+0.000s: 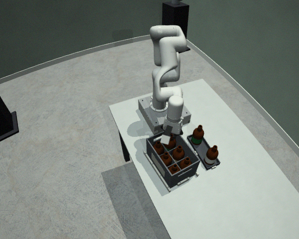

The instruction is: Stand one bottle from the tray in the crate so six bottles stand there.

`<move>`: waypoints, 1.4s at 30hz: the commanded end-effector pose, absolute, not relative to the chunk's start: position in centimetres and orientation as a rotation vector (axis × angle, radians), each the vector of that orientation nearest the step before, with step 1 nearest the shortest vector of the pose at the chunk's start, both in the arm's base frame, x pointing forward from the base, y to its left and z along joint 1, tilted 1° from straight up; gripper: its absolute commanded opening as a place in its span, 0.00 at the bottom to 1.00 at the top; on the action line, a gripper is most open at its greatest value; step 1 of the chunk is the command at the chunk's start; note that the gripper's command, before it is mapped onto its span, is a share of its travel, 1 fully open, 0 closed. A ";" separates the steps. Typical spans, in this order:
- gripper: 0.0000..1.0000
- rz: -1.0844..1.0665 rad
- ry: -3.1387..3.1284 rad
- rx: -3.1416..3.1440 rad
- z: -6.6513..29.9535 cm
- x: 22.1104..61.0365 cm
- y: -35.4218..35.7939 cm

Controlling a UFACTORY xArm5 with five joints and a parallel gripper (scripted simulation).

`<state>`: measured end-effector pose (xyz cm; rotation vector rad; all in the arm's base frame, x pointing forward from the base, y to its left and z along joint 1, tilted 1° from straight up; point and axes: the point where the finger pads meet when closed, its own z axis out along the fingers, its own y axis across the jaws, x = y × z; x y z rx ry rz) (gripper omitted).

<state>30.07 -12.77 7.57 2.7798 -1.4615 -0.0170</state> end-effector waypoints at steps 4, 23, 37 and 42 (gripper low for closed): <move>0.00 -0.011 -1.462 2.780 7.5 30.2 -12.8; 0.00 -0.011 -1.462 2.780 6.9 30.2 -12.8; 0.00 -0.011 -1.462 2.780 6.9 30.2 -12.8; 0.00 -0.011 -1.462 2.780 6.9 30.2 -12.8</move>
